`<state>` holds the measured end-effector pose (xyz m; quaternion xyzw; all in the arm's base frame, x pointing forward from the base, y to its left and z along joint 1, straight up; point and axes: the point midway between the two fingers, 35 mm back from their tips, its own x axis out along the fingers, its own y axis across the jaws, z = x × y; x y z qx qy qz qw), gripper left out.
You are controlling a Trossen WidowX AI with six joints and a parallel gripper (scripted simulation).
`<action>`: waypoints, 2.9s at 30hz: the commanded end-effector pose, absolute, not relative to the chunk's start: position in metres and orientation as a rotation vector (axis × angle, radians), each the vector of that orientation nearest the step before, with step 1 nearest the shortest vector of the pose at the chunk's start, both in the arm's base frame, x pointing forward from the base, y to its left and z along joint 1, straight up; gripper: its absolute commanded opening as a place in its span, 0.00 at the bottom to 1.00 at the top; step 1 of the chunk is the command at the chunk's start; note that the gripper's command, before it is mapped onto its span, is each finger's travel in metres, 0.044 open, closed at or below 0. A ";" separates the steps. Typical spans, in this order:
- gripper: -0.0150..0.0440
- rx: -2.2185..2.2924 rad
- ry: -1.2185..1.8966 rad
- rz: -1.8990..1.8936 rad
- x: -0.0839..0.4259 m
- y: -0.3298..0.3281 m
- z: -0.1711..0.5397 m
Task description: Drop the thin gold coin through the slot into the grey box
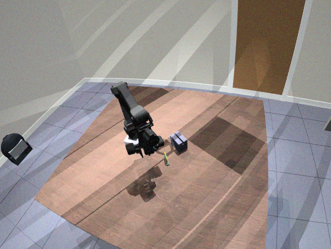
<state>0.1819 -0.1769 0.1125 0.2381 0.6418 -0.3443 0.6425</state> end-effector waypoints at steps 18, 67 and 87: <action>0.53 0.814 1.390 -0.804 0.254 -0.104 0.090; 0.53 0.814 1.390 -0.804 0.257 -0.104 0.015; 0.25 0.814 1.390 -0.804 0.257 -0.103 0.013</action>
